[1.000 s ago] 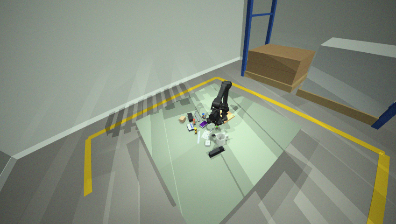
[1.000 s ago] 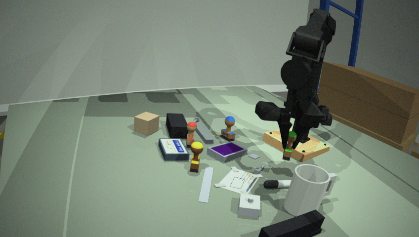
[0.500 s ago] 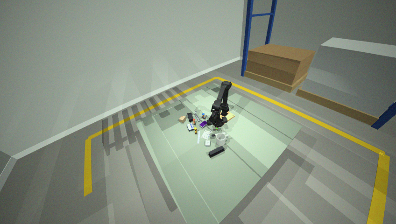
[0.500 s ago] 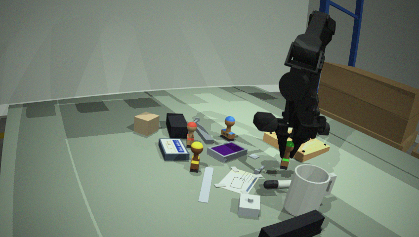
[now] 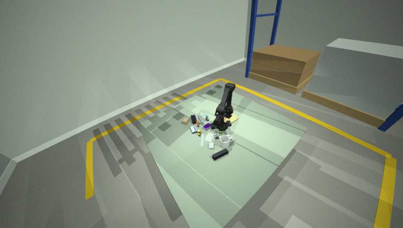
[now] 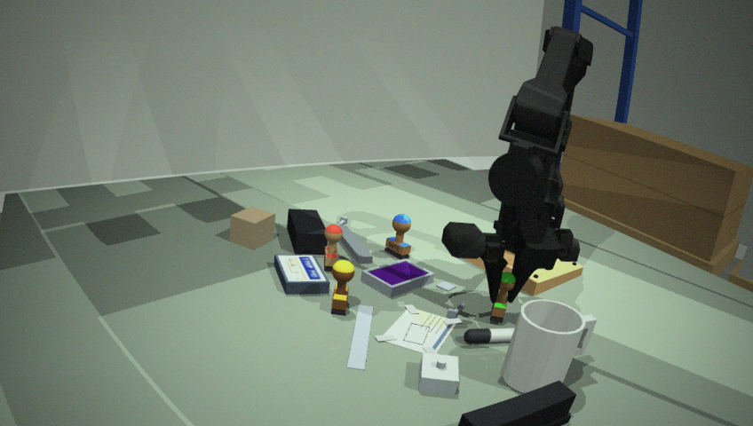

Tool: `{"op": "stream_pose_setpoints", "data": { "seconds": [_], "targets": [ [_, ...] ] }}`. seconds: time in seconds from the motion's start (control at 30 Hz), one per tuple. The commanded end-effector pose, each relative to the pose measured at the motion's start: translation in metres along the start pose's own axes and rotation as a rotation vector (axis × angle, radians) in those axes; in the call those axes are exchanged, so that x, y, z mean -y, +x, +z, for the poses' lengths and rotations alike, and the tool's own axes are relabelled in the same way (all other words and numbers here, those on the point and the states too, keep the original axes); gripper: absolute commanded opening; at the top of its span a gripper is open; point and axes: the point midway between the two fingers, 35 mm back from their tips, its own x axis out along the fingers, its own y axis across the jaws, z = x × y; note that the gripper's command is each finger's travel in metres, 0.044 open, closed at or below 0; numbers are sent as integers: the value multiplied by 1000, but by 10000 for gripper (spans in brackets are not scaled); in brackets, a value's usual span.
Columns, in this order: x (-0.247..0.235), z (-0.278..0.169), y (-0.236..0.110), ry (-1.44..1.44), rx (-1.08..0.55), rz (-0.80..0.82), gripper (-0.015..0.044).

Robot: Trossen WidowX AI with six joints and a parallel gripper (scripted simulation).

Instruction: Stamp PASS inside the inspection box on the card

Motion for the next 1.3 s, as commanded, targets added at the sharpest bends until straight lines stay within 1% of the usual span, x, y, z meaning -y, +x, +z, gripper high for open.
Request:
{"op": "stream_pose_setpoints", "data": {
  "seconds": [0.0, 0.27, 0.3, 0.4, 0.43, 0.63, 0.7, 1.27],
  "targets": [
    [0, 0, 0, 0, 0, 0, 26],
    [0, 0, 0, 0, 0, 0, 236],
    [0, 0, 0, 0, 0, 0, 251],
    [0, 1, -2, 0, 0, 0, 251],
    [1, 2, -9, 0, 0, 0, 251],
    [1, 6, -95, 4, -3, 5, 251],
    [-2, 3, -114, 4, -4, 6, 251],
    [-2, 3, -117, 5, -4, 7, 251]
  ]
}}
